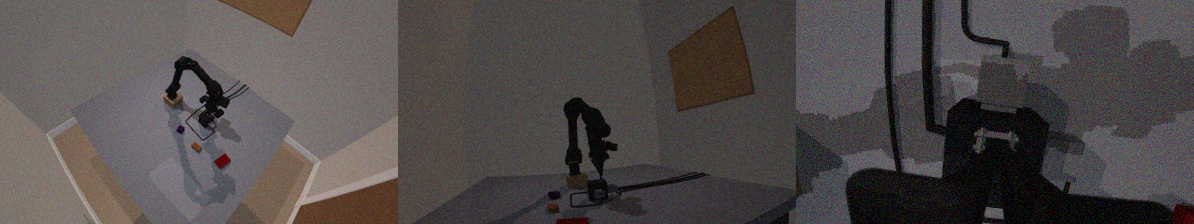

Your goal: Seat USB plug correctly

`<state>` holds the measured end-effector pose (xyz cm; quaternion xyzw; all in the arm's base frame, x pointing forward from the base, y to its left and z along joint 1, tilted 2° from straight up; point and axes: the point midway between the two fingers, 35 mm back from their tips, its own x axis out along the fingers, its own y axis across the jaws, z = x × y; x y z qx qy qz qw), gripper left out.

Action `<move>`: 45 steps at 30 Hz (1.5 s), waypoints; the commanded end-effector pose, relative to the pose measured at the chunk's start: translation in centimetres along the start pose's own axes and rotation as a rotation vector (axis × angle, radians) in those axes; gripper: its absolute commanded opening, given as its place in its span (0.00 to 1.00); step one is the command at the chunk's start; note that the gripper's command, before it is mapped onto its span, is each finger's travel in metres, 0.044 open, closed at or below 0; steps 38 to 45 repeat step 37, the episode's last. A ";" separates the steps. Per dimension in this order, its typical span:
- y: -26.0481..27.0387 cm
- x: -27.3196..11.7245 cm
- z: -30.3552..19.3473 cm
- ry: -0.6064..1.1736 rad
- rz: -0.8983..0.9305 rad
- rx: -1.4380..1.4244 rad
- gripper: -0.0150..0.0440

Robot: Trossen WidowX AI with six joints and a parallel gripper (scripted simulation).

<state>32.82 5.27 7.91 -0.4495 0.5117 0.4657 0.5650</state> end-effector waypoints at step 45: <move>0.0 -1.2 0.1 0.000 -0.001 0.000 0.42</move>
